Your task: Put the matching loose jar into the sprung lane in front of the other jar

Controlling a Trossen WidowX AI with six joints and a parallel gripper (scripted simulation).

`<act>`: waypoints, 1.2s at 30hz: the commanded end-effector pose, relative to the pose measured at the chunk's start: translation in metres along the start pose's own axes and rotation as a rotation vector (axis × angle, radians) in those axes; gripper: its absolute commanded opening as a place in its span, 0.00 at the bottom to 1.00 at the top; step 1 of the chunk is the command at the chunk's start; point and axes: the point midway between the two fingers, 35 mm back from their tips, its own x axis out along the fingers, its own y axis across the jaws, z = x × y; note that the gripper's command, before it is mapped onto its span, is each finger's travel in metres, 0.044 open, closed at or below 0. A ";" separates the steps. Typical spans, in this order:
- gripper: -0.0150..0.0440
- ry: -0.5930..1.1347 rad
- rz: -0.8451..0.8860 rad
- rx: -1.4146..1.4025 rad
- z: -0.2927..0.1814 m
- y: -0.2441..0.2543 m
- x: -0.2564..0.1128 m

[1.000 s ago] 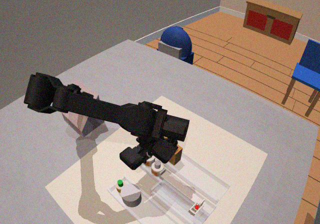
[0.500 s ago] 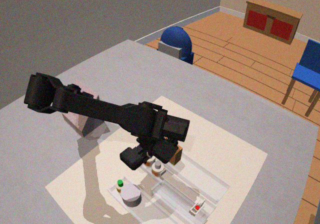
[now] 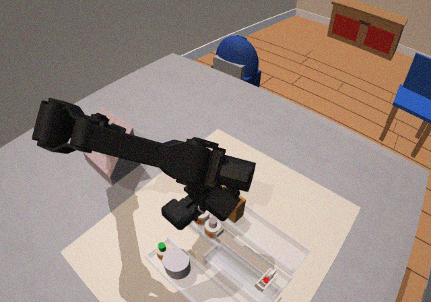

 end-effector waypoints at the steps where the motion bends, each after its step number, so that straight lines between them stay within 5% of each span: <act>1: 0.25 -0.021 -0.007 0.012 0.006 -0.002 -0.001; 36: 0.25 -0.021 -0.008 0.012 0.009 -0.002 0.003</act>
